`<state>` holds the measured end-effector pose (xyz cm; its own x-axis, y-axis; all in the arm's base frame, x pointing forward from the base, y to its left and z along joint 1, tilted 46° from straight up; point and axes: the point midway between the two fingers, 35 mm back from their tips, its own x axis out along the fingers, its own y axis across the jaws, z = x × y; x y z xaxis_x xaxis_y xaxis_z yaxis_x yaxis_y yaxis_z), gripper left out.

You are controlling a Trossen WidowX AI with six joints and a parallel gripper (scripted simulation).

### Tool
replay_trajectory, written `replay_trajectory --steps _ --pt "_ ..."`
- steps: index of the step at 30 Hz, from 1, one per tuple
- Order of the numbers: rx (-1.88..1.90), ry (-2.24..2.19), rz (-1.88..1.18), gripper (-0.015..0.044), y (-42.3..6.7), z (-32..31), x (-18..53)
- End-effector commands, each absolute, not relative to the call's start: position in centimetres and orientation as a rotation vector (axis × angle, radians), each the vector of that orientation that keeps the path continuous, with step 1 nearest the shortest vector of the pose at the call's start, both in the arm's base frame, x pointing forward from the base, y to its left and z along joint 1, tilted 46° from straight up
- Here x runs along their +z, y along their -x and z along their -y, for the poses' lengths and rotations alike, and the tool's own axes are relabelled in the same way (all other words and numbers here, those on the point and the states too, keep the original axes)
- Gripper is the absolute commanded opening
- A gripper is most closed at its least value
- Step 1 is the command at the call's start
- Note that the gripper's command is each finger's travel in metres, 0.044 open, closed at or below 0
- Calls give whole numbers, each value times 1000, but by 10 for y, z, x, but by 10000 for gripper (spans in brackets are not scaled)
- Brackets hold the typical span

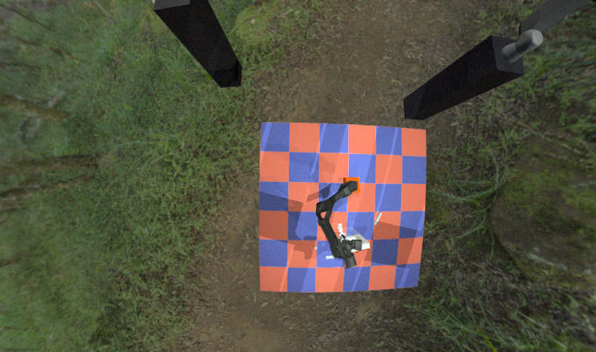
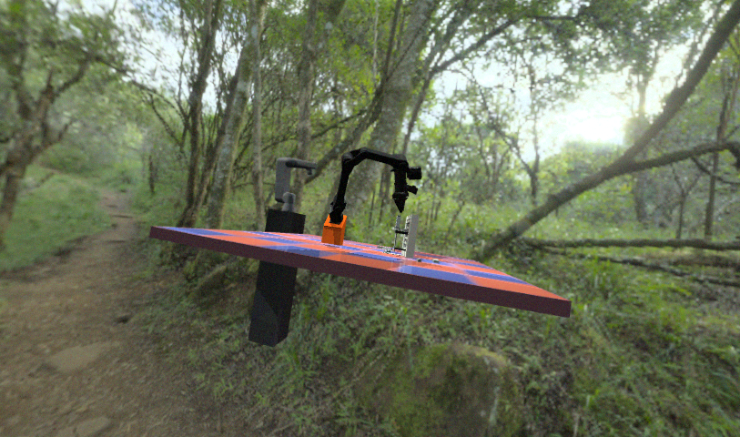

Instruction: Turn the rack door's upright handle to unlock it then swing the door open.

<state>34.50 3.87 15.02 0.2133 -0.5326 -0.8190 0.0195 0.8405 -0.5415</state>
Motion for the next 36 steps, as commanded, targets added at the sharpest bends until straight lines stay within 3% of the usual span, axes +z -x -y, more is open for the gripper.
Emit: replay_trajectory --steps 1,10,36 --pt "-436 556 -1370 297 -342 -40 147" --pt "-489 770 -1479 297 -338 -46 146" --pt "-486 762 -1486 297 -342 -23 123"
